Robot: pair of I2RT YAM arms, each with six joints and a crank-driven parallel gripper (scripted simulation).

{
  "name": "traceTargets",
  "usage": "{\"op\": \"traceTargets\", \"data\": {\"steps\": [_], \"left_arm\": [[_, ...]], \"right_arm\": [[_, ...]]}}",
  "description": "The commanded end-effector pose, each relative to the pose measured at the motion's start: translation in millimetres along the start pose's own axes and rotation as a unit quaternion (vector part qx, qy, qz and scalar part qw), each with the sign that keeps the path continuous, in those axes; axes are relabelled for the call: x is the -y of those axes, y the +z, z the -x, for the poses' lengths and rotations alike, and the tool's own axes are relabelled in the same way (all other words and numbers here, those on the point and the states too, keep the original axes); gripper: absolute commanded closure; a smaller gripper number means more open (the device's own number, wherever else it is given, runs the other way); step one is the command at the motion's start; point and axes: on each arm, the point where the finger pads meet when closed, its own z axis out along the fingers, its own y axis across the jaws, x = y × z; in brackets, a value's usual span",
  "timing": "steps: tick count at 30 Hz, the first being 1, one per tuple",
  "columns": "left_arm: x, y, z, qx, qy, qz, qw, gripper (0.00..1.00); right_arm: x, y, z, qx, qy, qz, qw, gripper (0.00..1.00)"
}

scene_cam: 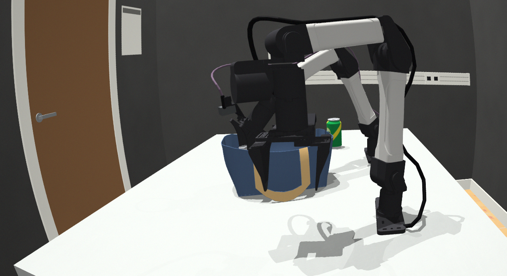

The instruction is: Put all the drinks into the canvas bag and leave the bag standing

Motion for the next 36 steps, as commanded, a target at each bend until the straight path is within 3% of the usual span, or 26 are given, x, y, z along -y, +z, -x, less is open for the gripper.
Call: {"op": "traceTargets", "data": {"steps": [1, 13, 14, 24, 26, 36], "left_arm": [[-2, -9, 1, -0.008, -0.002, 0.023, 1.0, 0.0], [-2, -9, 1, -0.008, -0.002, 0.023, 1.0, 0.0], [-2, -9, 1, -0.008, -0.002, 0.023, 1.0, 0.0], [-2, -9, 1, -0.008, -0.002, 0.023, 1.0, 0.0], [-2, -9, 1, -0.008, -0.002, 0.023, 1.0, 0.0], [-2, -9, 1, -0.008, -0.002, 0.023, 1.0, 0.0]], "right_arm": [[0, -10, 19, 0.023, -0.003, -0.001, 1.0, 0.09], [0, -10, 19, 0.023, -0.003, -0.001, 1.0, 0.09], [1, -27, 29, 0.026, -0.003, -0.001, 1.0, 0.09], [1, -44, 51, 0.041, -0.002, 0.0, 0.999, 0.09], [1, -35, 35, 0.002, -0.004, -0.002, 1.0, 0.09], [1, -52, 50, -0.007, -0.005, -0.003, 1.0, 0.09]]}}
